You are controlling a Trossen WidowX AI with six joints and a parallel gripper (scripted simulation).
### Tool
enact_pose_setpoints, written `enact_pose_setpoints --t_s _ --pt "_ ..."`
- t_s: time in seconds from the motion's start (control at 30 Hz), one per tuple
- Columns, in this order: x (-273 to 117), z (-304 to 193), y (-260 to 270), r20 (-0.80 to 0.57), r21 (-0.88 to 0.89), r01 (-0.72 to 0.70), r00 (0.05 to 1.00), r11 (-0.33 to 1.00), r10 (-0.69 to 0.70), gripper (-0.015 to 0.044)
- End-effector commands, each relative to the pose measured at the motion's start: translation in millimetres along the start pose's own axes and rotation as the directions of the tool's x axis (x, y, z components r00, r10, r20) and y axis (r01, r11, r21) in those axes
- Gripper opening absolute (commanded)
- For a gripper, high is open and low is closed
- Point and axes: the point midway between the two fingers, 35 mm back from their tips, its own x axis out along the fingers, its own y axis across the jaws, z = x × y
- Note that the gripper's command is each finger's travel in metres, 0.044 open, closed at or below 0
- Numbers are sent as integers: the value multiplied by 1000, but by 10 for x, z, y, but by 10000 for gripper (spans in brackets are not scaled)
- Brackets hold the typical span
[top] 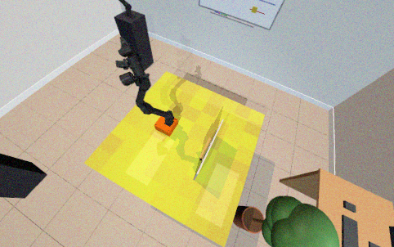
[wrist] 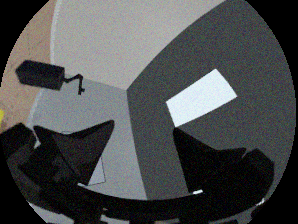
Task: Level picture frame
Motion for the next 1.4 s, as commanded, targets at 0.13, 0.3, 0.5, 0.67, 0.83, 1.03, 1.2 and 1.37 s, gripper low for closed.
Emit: enact_pose_setpoints --t_s 0.13,0.3,0.5,0.67,0.83,1.03,1.2,1.37 --pt "5 -482 104 -152 69 35 988 997 -24 269" --pt "-194 -1126 366 -353 210 64 936 976 14 260" --pt "-790 -1920 644 -614 353 234 788 906 36 260" --pt "-1510 -2385 800 -790 375 454 612 808 23 260" --pt "-2367 -2617 915 -917 292 692 399 660 -13 260" --pt "-3434 -2559 1052 -989 84 910 126 406 -78 260" --pt "-4265 -2262 1216 -985 -117 984 -99 132 -140 260" --pt "-4977 -1801 1463 -931 -271 945 -306 -181 -201 260"
